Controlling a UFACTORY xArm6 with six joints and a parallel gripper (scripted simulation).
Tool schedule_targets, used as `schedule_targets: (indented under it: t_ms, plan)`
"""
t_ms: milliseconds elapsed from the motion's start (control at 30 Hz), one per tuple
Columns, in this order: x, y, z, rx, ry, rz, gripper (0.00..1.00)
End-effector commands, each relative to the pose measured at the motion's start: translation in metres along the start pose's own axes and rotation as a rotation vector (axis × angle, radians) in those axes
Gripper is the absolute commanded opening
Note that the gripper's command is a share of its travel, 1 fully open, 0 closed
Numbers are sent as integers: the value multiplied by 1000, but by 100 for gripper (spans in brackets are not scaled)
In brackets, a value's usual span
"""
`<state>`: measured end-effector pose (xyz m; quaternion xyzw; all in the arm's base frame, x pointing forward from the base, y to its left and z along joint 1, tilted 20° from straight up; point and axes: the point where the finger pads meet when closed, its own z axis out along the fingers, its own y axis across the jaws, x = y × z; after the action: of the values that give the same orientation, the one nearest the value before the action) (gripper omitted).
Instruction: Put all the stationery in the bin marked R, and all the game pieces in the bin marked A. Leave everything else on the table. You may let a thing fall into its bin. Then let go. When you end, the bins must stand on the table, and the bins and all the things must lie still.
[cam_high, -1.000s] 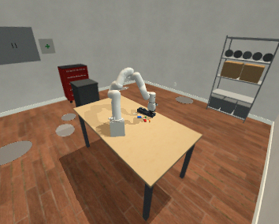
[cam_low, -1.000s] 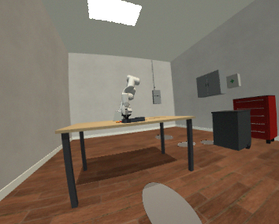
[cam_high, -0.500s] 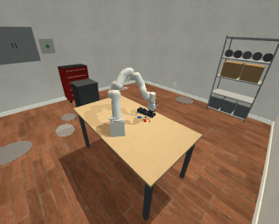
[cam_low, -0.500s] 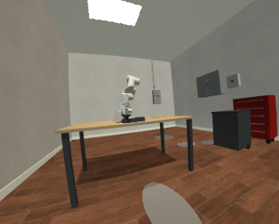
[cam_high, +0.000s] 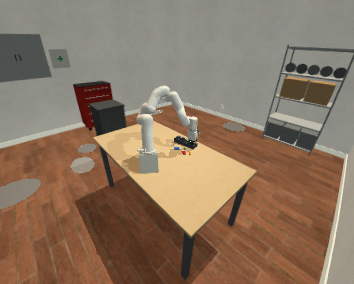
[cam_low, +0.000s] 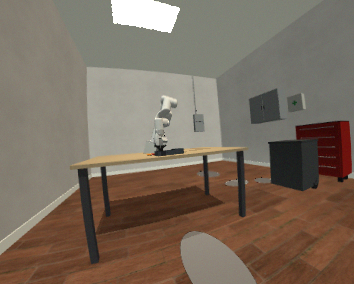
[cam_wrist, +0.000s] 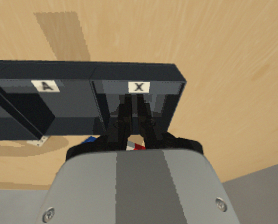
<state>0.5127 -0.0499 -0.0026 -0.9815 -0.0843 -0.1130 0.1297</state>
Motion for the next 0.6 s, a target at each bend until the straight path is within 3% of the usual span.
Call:
schedule_targets:
  t_ms: [0,567]
  plan:
    - [2,0,-1,-2,4,0,7]
    - [1,0,-13,-2,3,0,7]
